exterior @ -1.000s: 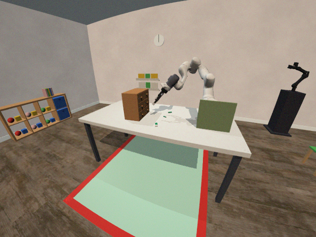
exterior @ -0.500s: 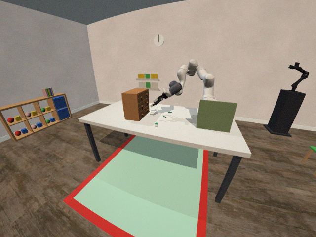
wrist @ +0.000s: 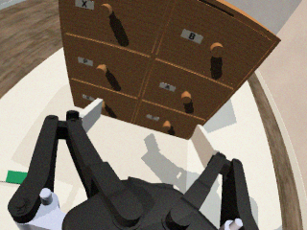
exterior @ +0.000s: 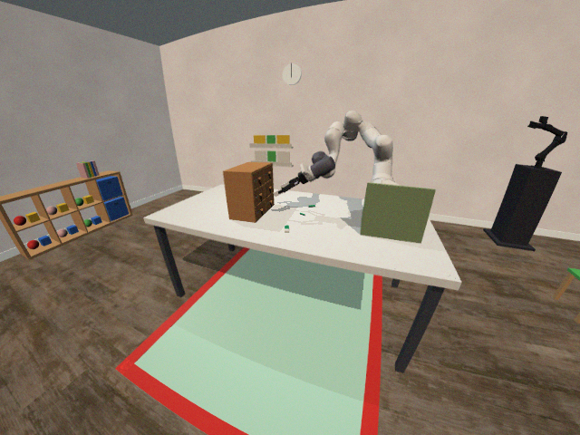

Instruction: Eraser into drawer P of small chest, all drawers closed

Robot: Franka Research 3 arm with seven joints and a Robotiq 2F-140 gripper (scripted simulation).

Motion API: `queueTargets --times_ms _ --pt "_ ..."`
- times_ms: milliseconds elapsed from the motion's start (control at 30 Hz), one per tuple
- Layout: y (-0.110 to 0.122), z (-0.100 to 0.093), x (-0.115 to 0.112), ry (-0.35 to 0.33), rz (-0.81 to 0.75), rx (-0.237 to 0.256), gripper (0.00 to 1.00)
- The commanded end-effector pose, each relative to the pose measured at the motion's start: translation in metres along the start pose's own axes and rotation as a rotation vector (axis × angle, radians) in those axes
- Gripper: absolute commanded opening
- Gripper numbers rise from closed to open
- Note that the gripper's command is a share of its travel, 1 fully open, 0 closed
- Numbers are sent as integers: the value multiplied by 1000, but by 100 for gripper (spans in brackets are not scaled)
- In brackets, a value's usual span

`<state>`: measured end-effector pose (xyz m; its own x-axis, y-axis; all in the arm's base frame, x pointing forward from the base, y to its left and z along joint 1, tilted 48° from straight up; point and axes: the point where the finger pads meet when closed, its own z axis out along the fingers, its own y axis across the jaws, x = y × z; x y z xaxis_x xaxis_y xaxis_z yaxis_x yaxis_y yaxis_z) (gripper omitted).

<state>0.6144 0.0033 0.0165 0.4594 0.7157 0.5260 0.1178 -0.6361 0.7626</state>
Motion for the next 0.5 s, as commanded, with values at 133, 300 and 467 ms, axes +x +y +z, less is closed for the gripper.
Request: queueTargets --times_ms 133,300,467 --pt "2 7 -8 11 41 -8 100" --pt "1 11 -15 11 41 -8 100" --pt "1 11 -16 11 41 -8 100"
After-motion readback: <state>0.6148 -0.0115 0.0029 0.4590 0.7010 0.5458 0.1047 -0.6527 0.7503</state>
